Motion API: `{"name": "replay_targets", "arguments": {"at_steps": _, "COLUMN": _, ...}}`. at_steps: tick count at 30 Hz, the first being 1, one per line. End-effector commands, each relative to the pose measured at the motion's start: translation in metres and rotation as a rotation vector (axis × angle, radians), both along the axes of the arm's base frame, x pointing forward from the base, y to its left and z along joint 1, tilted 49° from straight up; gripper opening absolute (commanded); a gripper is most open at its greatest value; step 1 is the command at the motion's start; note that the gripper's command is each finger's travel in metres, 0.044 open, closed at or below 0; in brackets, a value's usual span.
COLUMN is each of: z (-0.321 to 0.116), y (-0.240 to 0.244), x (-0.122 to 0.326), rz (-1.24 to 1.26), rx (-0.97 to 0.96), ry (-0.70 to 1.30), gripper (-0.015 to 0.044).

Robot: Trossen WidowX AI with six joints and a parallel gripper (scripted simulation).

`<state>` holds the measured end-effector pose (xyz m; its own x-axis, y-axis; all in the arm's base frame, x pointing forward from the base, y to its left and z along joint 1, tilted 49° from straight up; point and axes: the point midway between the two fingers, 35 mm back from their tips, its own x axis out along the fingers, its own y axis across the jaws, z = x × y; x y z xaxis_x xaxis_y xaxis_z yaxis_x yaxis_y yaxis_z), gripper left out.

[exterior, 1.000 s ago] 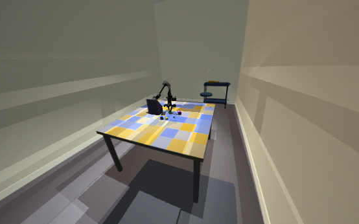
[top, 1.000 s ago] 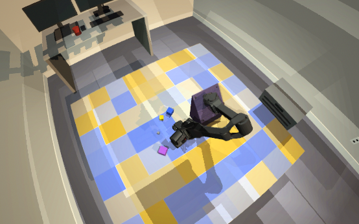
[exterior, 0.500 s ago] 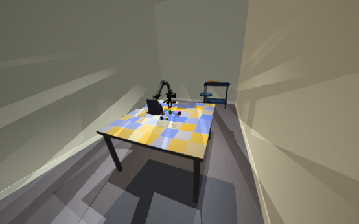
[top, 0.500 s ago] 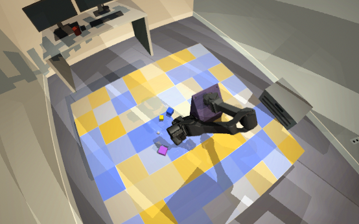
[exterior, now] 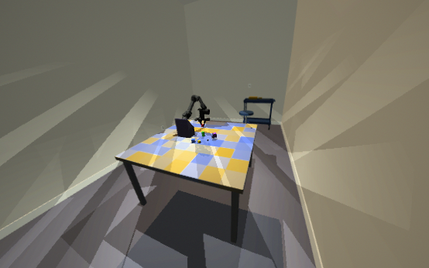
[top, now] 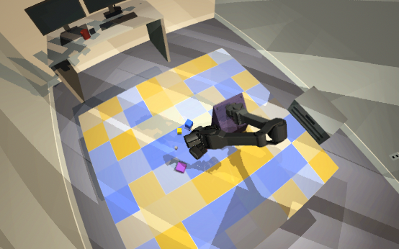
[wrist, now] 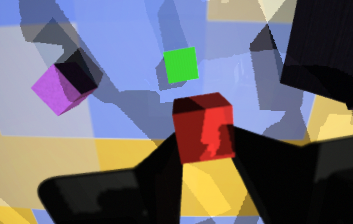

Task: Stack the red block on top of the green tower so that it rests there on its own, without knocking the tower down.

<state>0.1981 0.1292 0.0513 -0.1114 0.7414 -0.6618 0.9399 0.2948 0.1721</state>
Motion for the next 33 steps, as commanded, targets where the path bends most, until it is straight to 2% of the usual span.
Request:
{"name": "replay_targets", "arguments": {"at_steps": 1, "z": 0.000, "y": -0.003, "x": 0.002, "rz": 0.001, "rx": 0.003, "ry": -0.004, "gripper": 0.0000}}
{"name": "replay_targets", "arguments": {"at_steps": 15, "z": -0.029, "y": -0.025, "x": 0.020, "rz": 0.001, "rx": 0.002, "ry": -0.005, "gripper": 0.0000}}
{"name": "replay_targets", "arguments": {"at_steps": 33, "z": -0.050, "y": 0.016, "x": 0.010, "rz": 0.001, "rx": 0.003, "ry": -0.004, "gripper": 0.0000}}
